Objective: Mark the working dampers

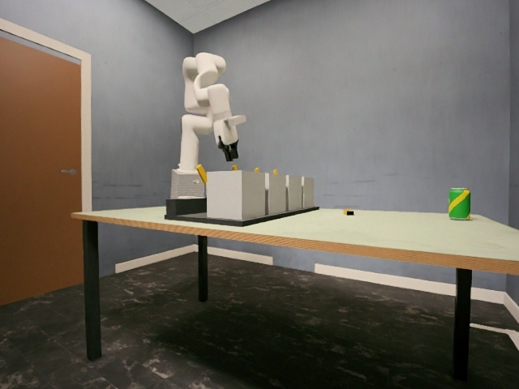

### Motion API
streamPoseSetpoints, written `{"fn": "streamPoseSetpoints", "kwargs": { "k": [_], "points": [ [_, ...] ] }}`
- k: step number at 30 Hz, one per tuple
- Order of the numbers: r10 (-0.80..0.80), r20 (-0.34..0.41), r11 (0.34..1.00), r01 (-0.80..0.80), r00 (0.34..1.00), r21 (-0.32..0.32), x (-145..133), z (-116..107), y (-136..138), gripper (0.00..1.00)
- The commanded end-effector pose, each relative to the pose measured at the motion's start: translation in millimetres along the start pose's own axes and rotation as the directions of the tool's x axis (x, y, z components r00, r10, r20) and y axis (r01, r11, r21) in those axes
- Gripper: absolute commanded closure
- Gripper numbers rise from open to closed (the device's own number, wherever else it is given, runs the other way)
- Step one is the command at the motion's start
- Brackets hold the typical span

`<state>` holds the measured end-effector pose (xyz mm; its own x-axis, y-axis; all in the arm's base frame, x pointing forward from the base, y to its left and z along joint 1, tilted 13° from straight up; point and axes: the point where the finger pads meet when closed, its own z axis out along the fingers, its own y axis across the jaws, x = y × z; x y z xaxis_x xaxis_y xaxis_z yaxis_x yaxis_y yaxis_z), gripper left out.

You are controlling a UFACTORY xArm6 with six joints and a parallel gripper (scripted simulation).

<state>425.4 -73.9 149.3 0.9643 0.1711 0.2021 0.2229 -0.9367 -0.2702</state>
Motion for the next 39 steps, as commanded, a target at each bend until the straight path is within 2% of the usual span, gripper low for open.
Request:
{"fn": "streamPoseSetpoints", "kwargs": {
  "k": [1, 22, 39],
  "points": [
    [-0.001, -0.003, 1.000, 0.001, 1.000, -0.001, 1.0, -1.4, 0.4, 0.61],
    [-0.001, -0.002, 1.000, 0.001, 1.000, -0.002, 1.1, 5.2, 0.6, 0.61],
    [-0.001, -0.002, 1.000, 0.001, 1.000, -0.002, 1.6, 33.8, 1.1, 0.61]
  ]
}}
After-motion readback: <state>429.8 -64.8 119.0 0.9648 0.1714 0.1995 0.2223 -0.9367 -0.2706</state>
